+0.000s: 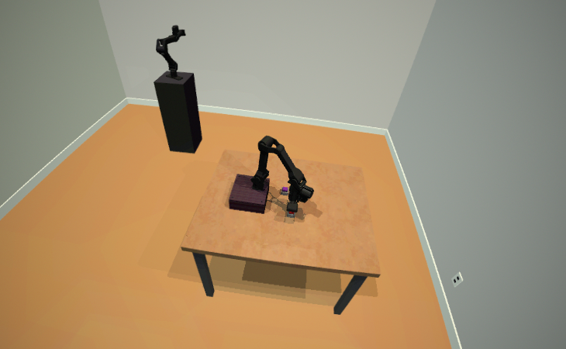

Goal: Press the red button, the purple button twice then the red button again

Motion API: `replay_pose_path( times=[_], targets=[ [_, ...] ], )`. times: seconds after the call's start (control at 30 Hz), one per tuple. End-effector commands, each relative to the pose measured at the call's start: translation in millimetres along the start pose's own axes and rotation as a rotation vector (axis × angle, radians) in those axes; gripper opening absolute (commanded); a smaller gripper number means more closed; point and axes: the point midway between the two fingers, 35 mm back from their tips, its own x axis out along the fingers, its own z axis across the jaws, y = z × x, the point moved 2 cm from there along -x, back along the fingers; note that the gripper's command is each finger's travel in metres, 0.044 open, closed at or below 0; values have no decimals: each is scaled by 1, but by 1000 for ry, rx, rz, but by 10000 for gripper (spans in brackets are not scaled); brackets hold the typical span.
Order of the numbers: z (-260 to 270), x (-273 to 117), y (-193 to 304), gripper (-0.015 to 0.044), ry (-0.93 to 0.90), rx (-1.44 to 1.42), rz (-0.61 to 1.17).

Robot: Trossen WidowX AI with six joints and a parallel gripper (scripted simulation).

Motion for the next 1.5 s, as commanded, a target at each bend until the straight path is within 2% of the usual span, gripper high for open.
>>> replay_pose_path(
  times=[0.0,0.3,0.97,1.47],
  targets=[
    [-2,0,-2,33,13,-5,-13],
    [-2,1,-2,20,13,-5,-13],
    [-2,32,-2,20,13,-5,-13],
    [-2,32,-2,20,13,-5,-13]
  ],
)
